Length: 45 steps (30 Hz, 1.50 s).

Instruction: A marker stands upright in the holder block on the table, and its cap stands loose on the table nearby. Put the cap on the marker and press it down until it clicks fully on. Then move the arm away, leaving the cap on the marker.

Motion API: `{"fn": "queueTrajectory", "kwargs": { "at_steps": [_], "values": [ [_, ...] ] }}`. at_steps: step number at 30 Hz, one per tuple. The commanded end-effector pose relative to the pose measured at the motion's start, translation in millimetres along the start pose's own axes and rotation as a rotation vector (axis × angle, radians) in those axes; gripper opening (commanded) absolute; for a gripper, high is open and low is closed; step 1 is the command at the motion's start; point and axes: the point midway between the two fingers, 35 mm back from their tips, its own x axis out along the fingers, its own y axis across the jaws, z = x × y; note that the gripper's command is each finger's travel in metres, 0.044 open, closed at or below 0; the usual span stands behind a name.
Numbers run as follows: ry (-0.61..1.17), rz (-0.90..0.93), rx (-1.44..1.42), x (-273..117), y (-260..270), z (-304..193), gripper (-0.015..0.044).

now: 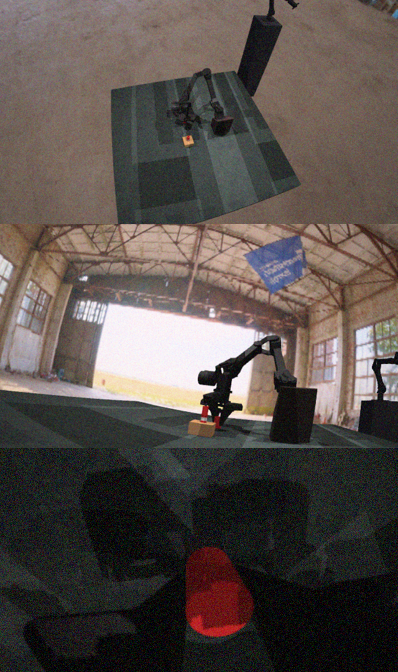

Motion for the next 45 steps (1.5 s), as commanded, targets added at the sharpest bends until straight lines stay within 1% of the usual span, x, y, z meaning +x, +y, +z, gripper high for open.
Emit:
{"fn": "queueTrajectory", "kwargs": {
  "at_steps": [1,6,9,10,31,35,45],
  "values": [
    [-0.003,0.001,-0.003,0.5,0.2,0.5,0.0125],
    [-0.003,0.001,-0.003,0.5,0.0,0.5,0.0092],
    [-0.004,0.002,-0.003,-2.9,-0.3,0.9,0.0013],
    [-0.004,0.002,-0.002,-5.3,-0.4,1.1,0.0000],
    [-0.006,0.003,-0.002,-56.3,-0.4,0.7,0.0000],
    [-0.006,0.003,-0.002,-60.2,-0.1,0.8,0.0000],
    [-0.029,0.012,-0.005,-71.5,7.3,34.7,0.0000]
  ]
}}
